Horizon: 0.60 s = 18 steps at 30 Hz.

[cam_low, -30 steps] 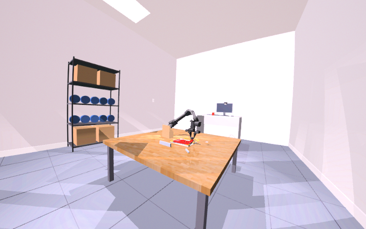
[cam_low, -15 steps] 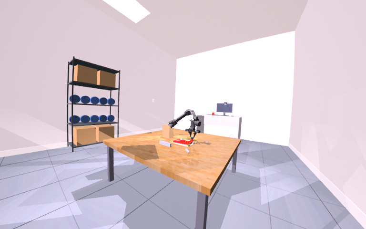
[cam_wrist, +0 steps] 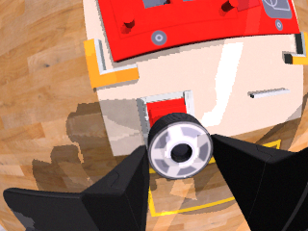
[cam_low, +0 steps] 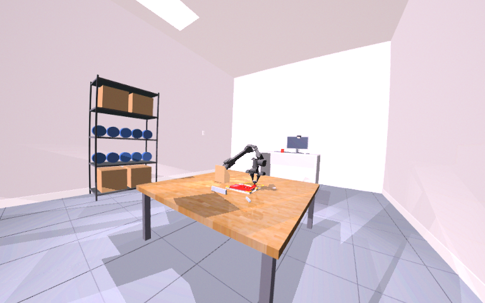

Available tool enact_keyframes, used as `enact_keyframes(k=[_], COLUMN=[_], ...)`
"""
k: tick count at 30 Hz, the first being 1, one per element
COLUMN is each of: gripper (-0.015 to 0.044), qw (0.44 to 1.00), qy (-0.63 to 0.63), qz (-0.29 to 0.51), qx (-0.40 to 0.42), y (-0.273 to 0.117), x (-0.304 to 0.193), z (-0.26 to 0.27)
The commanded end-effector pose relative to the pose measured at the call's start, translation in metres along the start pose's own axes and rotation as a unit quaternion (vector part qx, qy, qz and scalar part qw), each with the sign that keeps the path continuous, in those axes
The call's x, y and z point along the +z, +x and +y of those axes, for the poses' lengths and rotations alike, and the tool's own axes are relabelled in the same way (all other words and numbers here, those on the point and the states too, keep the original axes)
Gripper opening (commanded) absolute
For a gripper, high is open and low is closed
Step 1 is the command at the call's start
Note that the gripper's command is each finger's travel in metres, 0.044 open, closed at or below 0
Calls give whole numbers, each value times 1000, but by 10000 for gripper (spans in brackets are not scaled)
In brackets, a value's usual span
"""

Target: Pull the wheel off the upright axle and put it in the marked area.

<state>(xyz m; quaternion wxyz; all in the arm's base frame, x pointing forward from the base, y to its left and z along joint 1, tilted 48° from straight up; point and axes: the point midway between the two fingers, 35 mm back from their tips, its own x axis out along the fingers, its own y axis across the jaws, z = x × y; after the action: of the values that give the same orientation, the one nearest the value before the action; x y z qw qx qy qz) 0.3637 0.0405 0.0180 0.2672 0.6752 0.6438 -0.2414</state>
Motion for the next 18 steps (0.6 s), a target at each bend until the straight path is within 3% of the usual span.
enact_keyframes(k=[1, 18], gripper=[0, 0], qw=[1000, 1000], qy=[0, 1], qz=[-1, -1], qx=[2, 3], y=[-4, -9], x=[1, 1], z=[0, 0])
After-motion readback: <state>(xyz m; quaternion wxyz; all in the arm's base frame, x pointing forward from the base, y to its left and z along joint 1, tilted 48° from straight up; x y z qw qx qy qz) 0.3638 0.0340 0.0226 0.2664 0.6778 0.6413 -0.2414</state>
